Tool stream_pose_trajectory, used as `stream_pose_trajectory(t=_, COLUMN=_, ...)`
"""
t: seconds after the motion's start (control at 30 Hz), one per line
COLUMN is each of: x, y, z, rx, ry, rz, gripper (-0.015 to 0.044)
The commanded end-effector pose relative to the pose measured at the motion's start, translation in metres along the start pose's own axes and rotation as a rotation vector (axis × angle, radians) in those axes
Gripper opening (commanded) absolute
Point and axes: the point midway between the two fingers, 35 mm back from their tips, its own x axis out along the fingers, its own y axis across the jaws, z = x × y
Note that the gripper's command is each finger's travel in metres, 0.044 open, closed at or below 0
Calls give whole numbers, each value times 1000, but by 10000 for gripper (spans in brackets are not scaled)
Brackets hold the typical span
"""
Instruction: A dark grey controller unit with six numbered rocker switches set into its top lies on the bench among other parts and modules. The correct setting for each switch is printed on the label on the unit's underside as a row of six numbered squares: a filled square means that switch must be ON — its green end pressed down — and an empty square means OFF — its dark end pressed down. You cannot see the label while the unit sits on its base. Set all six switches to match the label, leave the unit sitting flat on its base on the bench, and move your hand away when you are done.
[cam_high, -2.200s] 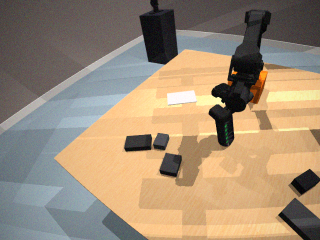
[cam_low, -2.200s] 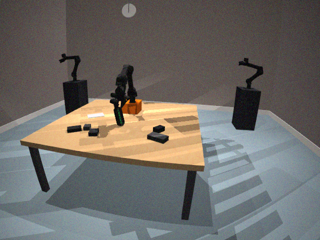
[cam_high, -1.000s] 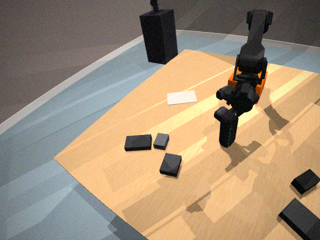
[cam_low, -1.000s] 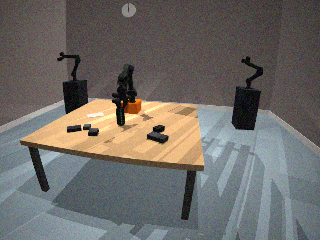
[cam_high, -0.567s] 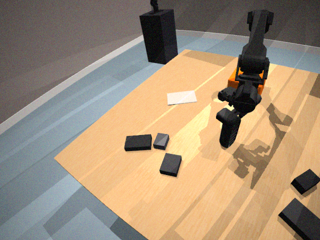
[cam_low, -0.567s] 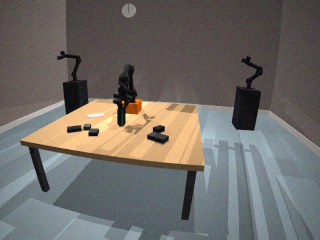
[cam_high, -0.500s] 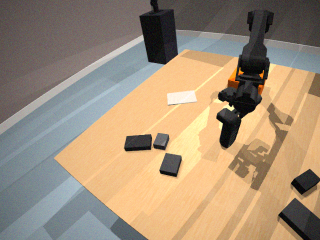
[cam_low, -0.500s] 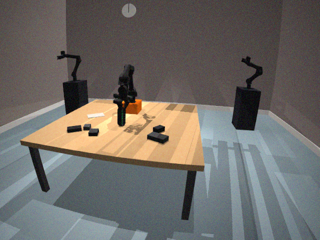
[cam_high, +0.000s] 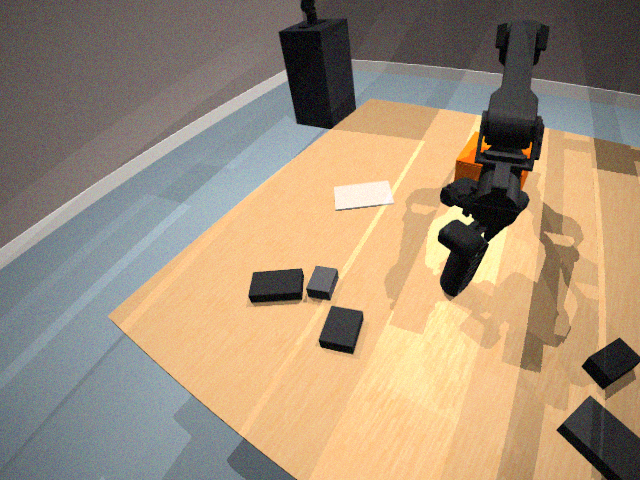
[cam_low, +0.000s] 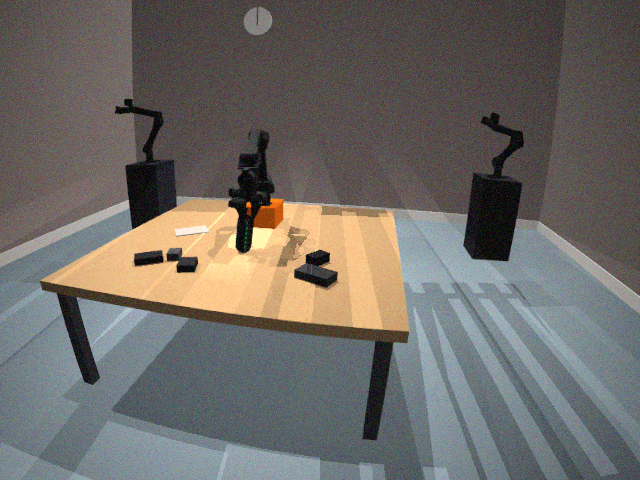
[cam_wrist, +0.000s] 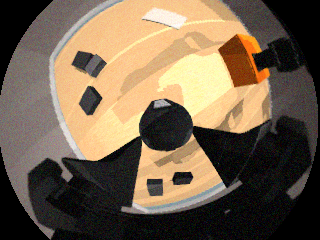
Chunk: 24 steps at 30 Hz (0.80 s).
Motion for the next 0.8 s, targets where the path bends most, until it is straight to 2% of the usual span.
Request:
stream_pose_trajectory(t=0.0, x=2, y=1, z=-6, rx=4, ry=21, rz=-1, gripper=338)
stream_pose_trajectory(t=0.77, x=4, y=1, z=-23, rx=4, ry=76, rz=0, gripper=338)
